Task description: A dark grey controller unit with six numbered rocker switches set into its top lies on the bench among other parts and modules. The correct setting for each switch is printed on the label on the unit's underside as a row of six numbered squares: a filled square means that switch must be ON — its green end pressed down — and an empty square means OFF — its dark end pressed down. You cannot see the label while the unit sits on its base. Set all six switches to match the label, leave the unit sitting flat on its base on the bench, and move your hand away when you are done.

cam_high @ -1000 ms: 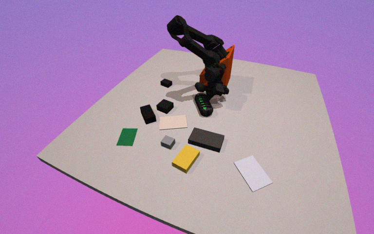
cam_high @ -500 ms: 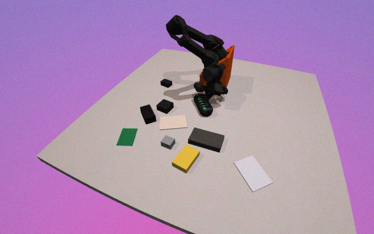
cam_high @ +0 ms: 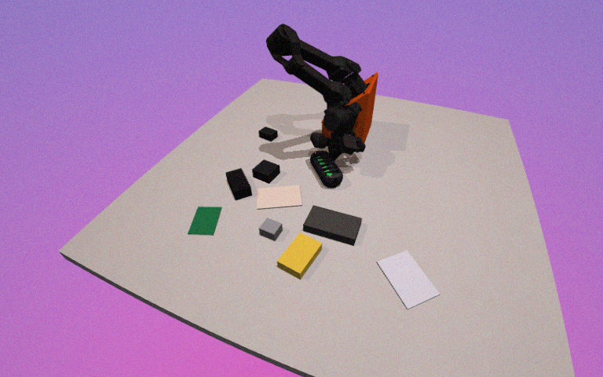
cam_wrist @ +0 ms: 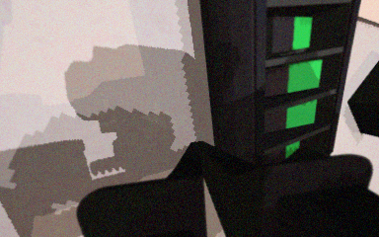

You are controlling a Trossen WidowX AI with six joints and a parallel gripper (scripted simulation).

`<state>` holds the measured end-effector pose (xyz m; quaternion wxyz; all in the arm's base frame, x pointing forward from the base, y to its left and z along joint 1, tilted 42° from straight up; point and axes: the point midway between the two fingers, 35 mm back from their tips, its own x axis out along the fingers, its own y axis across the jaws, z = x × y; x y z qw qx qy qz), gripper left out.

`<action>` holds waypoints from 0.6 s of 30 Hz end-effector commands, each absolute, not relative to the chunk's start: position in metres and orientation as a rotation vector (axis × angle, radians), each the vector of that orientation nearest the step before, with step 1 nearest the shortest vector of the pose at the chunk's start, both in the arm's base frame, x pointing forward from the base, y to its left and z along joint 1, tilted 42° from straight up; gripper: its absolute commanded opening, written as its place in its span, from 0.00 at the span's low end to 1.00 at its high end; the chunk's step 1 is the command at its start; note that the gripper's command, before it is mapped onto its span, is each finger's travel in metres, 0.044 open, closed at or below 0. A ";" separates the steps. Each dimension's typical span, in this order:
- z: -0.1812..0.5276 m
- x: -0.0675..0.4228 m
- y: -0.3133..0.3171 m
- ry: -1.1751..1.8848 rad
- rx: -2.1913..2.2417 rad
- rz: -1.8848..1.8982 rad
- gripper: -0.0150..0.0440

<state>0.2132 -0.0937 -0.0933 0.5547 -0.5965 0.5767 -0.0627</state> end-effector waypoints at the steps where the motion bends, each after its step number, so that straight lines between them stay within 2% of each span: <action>1: -0.088 0.221 -0.097 1.344 -1.400 -0.185 0.25; 18: -0.081 0.227 -0.103 1.344 -1.400 -0.185 0.25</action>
